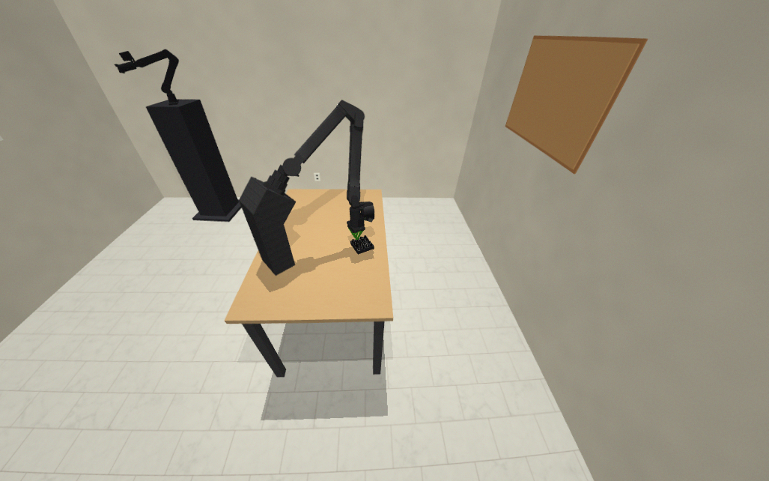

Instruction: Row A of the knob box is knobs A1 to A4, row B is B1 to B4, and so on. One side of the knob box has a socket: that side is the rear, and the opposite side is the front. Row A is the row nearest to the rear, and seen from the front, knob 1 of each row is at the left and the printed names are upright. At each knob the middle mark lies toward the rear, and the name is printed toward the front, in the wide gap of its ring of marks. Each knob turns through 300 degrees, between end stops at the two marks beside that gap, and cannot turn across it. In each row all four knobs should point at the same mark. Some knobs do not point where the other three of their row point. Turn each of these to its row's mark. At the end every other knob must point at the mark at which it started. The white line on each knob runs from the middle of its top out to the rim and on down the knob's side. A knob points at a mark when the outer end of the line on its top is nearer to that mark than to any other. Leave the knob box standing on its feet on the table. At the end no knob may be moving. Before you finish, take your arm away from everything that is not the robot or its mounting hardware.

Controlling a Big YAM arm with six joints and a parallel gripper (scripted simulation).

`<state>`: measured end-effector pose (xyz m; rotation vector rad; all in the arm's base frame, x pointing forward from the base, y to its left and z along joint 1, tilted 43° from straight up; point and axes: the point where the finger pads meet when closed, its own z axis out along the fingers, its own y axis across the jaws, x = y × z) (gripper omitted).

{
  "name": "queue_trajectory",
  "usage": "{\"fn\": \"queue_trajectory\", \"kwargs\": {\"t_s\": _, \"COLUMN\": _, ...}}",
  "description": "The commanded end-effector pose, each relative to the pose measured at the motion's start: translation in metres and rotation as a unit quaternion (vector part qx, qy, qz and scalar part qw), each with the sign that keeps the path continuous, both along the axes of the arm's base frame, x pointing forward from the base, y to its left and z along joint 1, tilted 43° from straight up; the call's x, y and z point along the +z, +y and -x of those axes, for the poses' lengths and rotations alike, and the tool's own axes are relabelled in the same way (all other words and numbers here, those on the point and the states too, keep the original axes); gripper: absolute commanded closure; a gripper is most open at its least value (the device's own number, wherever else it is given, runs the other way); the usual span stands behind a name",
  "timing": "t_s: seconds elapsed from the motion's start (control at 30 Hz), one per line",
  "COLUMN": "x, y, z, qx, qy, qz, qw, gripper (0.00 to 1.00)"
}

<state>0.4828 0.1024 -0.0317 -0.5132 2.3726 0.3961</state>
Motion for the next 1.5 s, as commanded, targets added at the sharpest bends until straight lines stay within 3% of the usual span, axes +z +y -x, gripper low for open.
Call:
{"fn": "queue_trajectory", "kwargs": {"t_s": 0.0, "x": -0.001, "y": -0.001, "z": -0.007, "qx": -0.001, "qy": -0.007, "qz": 0.000, "qw": 1.000, "gripper": 0.82}}
{"fn": "queue_trajectory", "kwargs": {"t_s": 1.47, "x": -0.030, "y": 0.021, "z": -0.028, "qx": 0.002, "qy": -0.004, "qz": -0.002, "qw": 1.000, "gripper": 0.82}}
